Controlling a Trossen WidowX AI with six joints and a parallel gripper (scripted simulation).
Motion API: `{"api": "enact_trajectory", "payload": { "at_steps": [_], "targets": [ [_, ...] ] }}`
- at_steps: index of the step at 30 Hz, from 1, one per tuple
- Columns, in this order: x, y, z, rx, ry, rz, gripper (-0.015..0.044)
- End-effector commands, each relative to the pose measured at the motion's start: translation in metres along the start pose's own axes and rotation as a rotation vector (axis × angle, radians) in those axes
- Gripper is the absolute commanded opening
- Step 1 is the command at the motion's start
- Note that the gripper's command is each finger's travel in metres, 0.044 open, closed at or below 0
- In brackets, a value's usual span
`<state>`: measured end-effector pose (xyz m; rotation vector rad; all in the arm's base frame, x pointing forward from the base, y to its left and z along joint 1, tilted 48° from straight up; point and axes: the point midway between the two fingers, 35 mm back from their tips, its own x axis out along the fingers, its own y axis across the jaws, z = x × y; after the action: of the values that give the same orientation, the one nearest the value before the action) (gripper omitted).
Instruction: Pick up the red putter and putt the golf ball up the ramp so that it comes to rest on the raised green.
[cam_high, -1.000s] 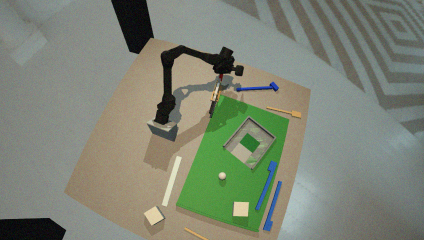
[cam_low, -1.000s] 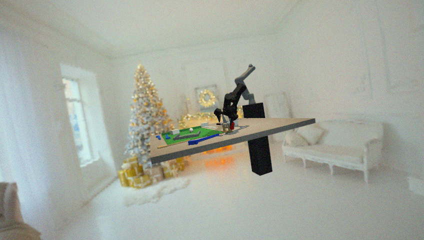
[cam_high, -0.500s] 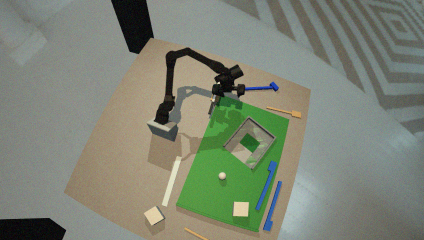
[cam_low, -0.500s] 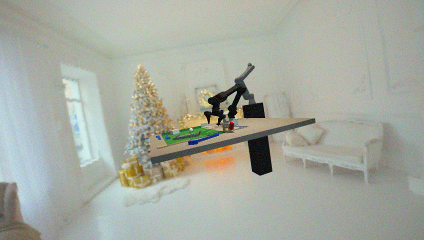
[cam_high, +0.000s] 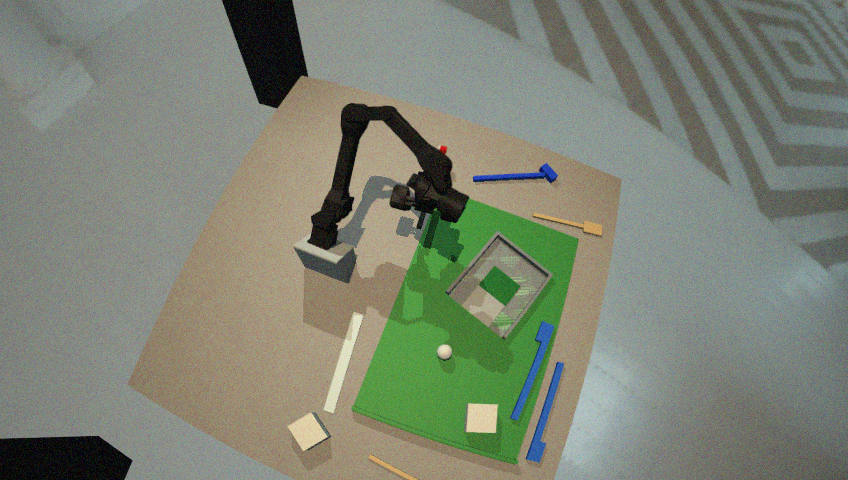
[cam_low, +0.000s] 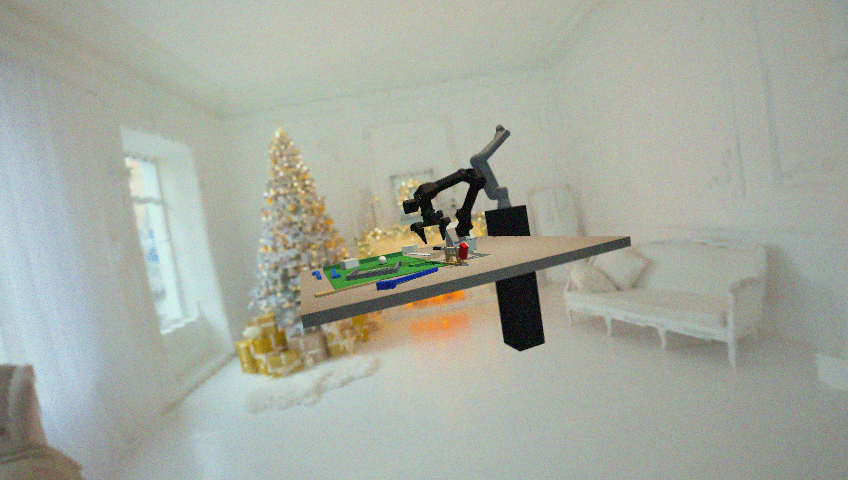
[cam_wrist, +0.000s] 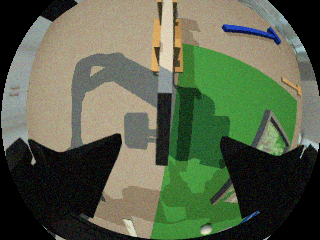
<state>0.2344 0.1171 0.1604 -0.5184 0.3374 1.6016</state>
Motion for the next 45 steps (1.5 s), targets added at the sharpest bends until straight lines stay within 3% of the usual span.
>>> {"api": "enact_trajectory", "payload": {
  "at_steps": [1,22,43,45],
  "targets": [
    [-0.005,0.009,-0.002,0.02,-0.066,-0.001,0.044],
    [0.04,0.009,-0.01,0.02,-0.068,-0.002,0.044],
    [0.064,0.009,-0.014,0.019,-0.069,-0.002,0.044],
    [0.06,0.007,-0.013,0.012,-0.068,-0.003,0.0387]
  ]
}}
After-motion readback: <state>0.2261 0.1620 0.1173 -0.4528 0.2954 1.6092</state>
